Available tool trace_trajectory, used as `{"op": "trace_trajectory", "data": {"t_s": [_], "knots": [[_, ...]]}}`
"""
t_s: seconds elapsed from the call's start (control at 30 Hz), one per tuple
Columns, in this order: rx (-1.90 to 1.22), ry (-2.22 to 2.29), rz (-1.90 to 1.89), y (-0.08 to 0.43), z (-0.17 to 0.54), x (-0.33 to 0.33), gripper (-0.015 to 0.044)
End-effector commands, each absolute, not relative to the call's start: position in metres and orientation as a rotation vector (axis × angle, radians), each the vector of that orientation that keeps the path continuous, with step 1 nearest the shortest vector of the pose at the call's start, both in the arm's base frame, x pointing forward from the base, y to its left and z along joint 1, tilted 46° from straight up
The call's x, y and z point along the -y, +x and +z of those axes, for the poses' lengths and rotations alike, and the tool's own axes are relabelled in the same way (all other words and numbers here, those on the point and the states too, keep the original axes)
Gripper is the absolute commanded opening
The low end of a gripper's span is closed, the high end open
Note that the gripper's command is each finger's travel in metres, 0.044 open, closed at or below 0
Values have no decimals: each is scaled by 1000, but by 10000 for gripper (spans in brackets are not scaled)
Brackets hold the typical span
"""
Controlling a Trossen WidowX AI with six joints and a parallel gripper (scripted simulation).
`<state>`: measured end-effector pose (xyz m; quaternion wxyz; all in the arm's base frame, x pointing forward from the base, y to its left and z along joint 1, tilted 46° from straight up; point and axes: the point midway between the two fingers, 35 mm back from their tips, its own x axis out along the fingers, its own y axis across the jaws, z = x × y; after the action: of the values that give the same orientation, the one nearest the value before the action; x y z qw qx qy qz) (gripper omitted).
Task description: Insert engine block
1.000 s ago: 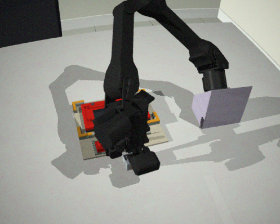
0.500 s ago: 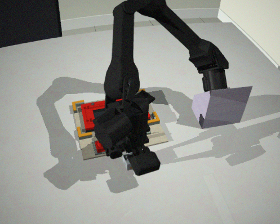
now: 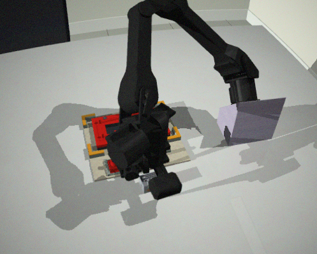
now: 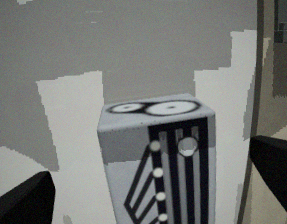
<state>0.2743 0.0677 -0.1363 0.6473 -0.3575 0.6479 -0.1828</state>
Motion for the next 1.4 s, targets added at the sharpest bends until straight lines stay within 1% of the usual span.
{"op": "trace_trajectory", "data": {"t_s": [0.0,0.33,1.27,1.37], "knots": [[-1478,-811,-421,274,-134,-70,440],[-1483,-809,-426,271,-105,-99,440],[-1483,-806,-427,272,-99,-106,440],[-1482,-807,-428,274,-108,-96,440]]}}
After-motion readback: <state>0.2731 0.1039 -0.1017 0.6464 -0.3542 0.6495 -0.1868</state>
